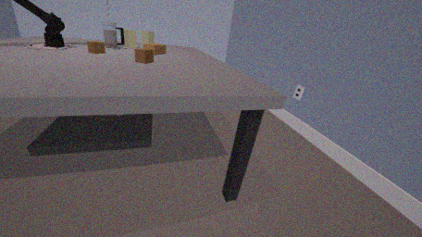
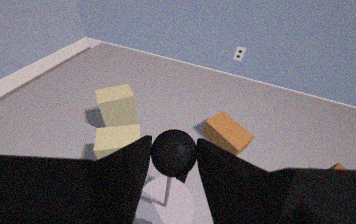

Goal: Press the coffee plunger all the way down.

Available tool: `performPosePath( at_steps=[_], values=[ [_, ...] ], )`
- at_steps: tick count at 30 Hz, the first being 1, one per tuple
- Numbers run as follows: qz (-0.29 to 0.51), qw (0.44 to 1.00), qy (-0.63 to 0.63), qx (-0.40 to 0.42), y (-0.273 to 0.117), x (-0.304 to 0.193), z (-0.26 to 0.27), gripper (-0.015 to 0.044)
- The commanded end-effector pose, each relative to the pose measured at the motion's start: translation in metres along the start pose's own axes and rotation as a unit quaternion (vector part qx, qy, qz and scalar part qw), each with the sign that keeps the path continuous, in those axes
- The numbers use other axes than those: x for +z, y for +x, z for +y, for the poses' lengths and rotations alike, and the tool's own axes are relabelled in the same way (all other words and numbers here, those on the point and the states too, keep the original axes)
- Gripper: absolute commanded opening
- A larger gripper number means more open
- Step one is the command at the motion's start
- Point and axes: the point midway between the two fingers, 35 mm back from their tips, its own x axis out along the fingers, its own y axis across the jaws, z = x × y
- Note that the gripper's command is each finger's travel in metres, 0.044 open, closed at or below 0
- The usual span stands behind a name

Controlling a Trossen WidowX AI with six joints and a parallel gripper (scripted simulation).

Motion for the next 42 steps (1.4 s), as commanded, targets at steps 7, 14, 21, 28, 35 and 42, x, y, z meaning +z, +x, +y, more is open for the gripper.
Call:
performPosePath(
  at_steps=[7, 14, 21, 28, 35, 42],
  values=[
    [-0.001, 1.0, -0.001, 0.0, 0.002, -0.003, 0.0, 0.0126],
    [-0.001, 1.0, -0.001, 0.0, 0.008, -0.011, 0.0, 0.0126],
    [-0.001, 1.0, -0.001, 0.0, 0.014, -0.02, 0.0, 0.0126],
    [-0.001, 1.0, -0.001, 0.0, 0.02, -0.029, 0.0, 0.0126],
    [-0.001, 1.0, -0.001, 0.0, 0.025, -0.039, 0.0, 0.0126],
    [-0.001, 1.0, -0.001, 0.0, 0.031, -0.048, 0.0, 0.0126]
  ],
)
